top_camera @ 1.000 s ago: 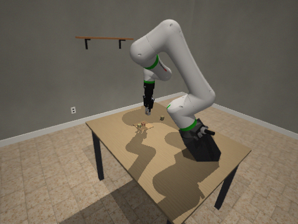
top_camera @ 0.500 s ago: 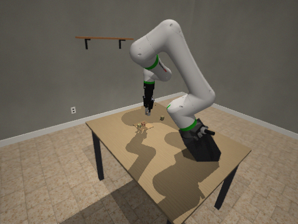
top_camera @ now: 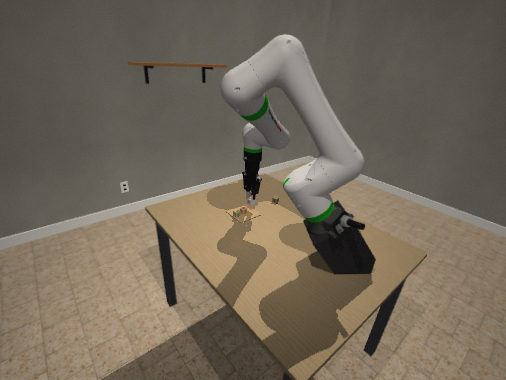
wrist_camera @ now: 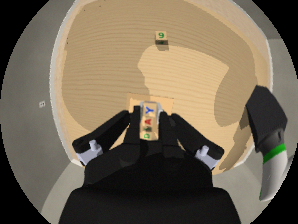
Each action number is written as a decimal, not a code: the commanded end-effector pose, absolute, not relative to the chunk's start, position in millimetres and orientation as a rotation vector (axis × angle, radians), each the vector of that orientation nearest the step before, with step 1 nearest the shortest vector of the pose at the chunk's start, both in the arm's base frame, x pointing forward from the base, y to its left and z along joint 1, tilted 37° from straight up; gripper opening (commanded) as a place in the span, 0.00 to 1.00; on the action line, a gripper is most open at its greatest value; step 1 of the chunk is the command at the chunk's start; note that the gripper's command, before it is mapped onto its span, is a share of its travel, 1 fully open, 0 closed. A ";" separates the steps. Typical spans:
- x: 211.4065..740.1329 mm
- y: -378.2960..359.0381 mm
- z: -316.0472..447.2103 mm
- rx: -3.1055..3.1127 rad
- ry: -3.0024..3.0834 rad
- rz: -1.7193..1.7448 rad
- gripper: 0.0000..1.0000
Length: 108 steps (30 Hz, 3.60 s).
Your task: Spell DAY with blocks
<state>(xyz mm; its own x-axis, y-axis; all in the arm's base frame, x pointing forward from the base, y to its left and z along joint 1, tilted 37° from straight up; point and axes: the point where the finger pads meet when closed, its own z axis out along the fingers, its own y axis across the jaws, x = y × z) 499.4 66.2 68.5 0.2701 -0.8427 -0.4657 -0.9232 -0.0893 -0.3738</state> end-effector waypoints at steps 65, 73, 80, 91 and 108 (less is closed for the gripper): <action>513.2 89.1 34.7 -1.942 1.586 0.171 0.16; 513.2 89.1 34.7 -1.942 1.586 0.171 0.16; 513.2 89.1 34.7 -1.942 1.586 0.171 0.16; 513.2 89.1 34.7 -1.942 1.586 0.171 0.18; 513.2 89.1 34.7 -1.942 1.586 0.171 0.28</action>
<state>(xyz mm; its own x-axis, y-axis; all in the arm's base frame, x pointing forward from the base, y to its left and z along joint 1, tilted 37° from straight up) 513.1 89.3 34.6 0.2713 -0.8422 -0.4660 -0.9222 -0.0888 -0.3763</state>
